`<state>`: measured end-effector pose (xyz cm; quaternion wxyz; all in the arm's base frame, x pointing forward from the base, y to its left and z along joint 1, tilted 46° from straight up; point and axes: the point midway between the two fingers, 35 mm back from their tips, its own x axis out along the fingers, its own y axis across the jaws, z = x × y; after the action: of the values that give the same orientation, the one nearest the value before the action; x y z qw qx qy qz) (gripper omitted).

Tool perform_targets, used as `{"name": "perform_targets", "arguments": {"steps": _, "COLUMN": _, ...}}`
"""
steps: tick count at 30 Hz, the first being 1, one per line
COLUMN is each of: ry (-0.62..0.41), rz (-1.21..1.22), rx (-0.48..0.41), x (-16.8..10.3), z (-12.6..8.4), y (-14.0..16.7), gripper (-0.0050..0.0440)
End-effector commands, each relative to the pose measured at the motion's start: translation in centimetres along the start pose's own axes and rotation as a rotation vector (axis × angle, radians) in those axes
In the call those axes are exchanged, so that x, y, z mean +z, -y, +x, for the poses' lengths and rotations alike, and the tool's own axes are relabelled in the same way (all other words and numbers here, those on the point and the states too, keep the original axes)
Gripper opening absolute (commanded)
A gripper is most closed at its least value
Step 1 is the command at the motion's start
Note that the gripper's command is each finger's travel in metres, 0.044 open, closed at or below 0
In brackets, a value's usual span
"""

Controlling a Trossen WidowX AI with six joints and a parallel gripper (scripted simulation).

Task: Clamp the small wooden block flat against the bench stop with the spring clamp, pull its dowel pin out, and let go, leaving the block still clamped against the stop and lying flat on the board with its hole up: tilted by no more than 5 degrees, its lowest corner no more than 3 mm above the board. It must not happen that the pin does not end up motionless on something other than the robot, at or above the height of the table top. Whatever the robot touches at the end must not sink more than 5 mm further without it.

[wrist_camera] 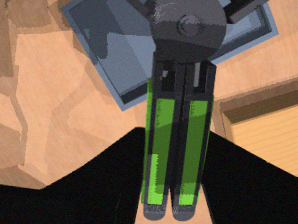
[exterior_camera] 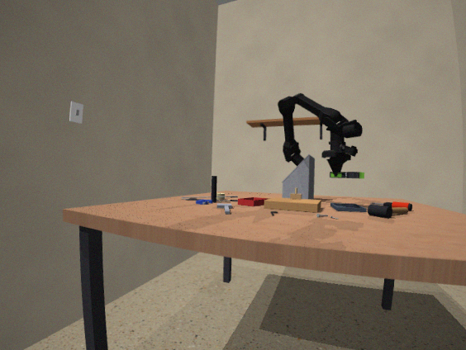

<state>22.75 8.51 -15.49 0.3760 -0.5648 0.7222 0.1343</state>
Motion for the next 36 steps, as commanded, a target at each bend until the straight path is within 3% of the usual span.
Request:
{"name": "perform_targets", "arguments": {"steps": 1, "ry": -0.003, "rz": 0.032, "rx": -0.003, "x": 0.03, "z": 0.03, "y": 0.12, "gripper": 0.0}}
{"name": "perform_targets", "arguments": {"steps": 36, "ry": -0.002, "rz": 0.305, "rx": -0.003, "x": 0.2, "z": 0.11, "y": 0.74, "gripper": 0.0}}
